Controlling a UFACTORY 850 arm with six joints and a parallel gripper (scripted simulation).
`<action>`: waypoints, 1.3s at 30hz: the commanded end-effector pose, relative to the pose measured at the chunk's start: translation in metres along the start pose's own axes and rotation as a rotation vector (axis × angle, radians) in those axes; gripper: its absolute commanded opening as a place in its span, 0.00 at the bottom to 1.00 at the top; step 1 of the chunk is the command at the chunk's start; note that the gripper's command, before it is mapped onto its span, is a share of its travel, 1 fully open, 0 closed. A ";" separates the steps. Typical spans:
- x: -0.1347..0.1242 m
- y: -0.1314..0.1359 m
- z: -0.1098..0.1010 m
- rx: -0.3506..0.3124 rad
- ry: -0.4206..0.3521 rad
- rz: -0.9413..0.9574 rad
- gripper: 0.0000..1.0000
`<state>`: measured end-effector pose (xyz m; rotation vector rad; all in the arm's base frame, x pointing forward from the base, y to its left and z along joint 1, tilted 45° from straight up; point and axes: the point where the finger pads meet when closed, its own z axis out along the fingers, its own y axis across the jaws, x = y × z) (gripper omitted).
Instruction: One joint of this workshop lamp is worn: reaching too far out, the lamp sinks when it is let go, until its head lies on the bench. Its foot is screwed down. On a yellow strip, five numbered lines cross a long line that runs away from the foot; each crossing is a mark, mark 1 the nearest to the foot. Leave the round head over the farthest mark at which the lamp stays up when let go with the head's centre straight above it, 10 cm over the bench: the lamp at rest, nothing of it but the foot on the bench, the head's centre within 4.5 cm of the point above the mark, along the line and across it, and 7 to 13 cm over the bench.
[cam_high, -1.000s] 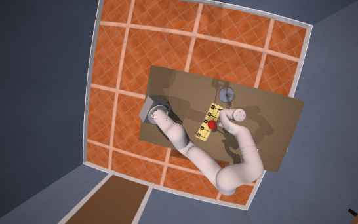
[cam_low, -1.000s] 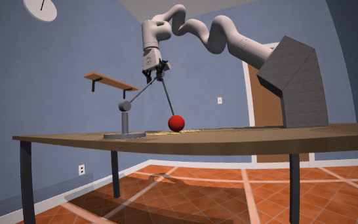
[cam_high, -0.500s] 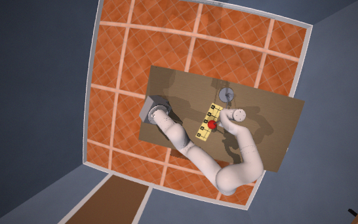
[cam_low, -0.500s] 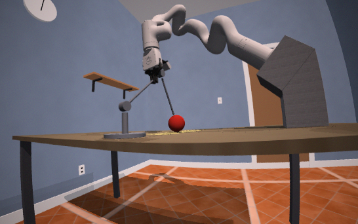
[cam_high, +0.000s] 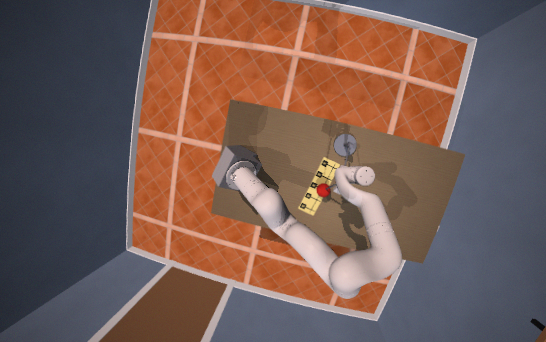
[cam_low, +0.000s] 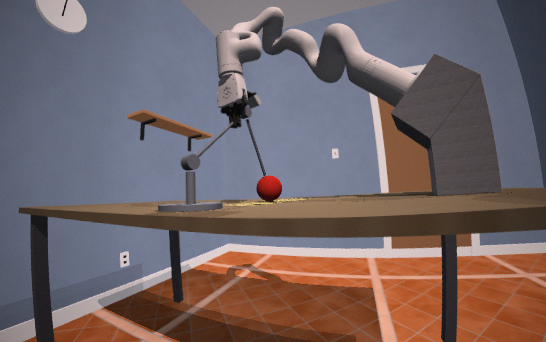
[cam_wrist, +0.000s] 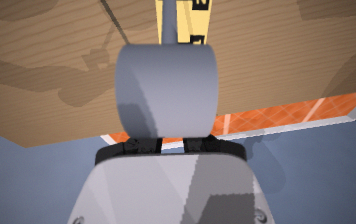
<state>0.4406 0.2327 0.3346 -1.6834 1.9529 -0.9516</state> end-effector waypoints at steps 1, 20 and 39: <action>-0.001 0.000 -0.002 0.001 0.000 0.001 0.00; -0.022 -0.001 -0.025 0.001 0.000 0.001 0.00; -0.045 -0.001 -0.047 0.001 0.000 0.001 0.00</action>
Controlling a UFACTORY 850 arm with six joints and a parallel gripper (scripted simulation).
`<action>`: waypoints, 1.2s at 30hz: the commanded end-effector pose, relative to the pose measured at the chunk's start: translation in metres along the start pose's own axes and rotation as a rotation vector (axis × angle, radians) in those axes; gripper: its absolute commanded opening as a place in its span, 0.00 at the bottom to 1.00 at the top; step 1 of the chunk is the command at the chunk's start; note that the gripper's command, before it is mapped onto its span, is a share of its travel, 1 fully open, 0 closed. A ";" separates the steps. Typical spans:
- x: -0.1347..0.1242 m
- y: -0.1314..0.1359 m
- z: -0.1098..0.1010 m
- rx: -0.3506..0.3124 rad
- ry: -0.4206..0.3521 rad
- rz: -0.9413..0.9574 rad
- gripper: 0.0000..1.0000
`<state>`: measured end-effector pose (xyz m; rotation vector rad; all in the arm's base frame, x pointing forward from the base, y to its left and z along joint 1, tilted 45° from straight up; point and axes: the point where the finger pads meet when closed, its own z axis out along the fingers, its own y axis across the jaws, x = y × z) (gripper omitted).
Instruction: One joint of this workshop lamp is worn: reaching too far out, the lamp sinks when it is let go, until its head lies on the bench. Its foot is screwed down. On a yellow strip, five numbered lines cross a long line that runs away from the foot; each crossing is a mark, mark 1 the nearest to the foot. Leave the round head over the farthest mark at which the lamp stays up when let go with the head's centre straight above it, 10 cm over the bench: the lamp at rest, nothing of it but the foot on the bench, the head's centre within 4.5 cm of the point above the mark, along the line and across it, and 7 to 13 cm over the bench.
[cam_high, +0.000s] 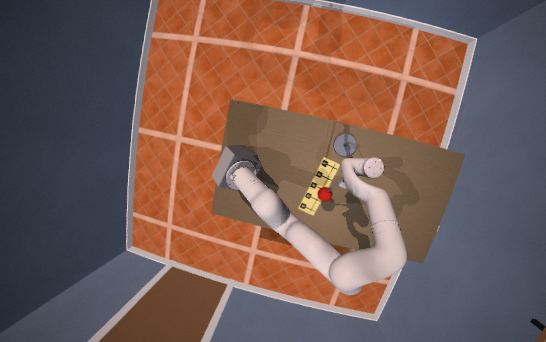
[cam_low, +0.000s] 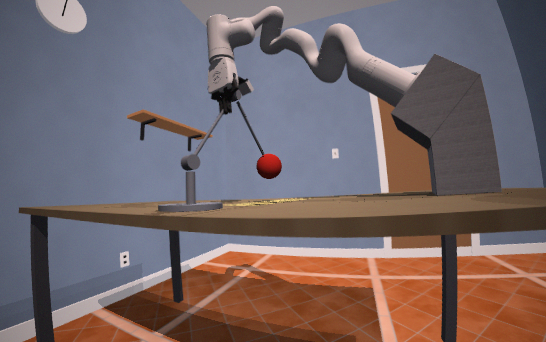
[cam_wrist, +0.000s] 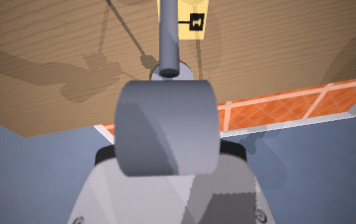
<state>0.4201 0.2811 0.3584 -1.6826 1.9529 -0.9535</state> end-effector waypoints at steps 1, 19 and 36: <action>-0.007 0.000 -0.006 0.000 -0.001 0.001 0.00; -0.019 0.000 -0.015 0.000 -0.002 0.001 1.00; -0.014 0.000 -0.042 0.000 -0.002 0.001 1.00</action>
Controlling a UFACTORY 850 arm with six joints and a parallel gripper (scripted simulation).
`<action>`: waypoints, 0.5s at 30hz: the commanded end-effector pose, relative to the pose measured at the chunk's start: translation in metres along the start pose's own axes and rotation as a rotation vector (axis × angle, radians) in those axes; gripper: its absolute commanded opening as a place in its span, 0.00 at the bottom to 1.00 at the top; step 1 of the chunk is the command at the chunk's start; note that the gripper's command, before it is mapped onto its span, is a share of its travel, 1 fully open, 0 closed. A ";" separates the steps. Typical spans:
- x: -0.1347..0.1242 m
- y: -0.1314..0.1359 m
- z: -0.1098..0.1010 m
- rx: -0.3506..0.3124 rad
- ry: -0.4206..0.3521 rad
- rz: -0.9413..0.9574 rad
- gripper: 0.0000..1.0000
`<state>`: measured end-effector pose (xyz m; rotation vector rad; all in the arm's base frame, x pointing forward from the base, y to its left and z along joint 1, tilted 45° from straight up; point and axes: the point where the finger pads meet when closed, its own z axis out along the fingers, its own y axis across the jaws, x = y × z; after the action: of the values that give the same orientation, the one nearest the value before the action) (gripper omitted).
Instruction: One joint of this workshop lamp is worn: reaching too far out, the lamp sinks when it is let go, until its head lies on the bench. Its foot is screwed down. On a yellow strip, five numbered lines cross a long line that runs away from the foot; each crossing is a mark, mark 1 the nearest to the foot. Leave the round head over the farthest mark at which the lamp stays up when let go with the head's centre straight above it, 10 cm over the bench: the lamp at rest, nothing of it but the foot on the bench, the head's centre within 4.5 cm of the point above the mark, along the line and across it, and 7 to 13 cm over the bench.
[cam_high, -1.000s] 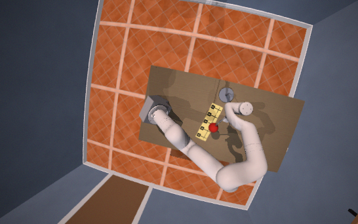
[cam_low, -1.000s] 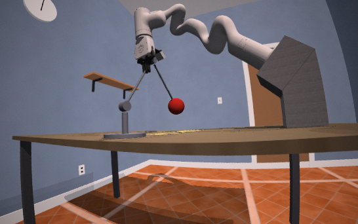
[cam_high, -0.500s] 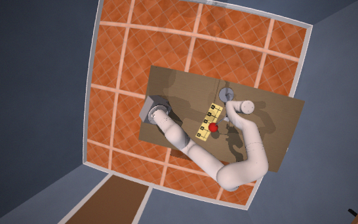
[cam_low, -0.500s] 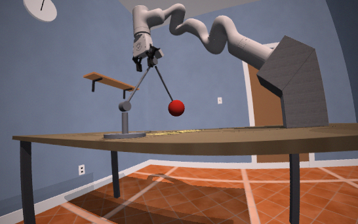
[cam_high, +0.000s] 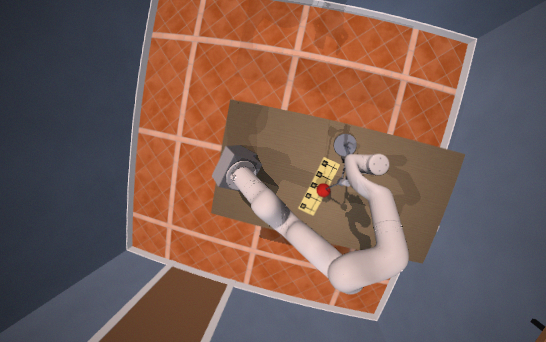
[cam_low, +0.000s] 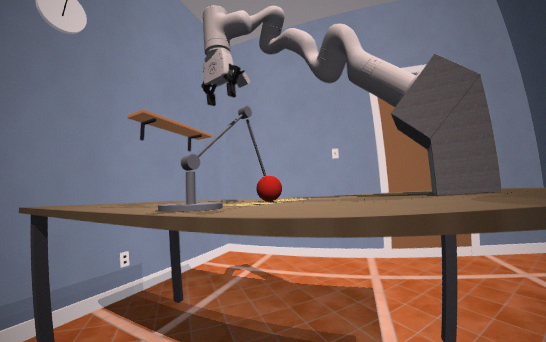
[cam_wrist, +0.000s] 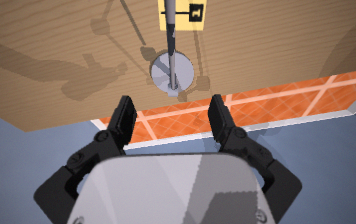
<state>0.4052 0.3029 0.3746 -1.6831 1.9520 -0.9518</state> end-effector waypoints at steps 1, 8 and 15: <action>0.002 0.000 -0.019 0.001 -0.001 0.001 1.00; 0.005 0.000 -0.047 0.001 -0.001 0.001 1.00; 0.007 0.000 -0.064 0.000 -0.001 0.001 1.00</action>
<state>0.3693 0.3093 0.4106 -1.6836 1.9520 -0.9517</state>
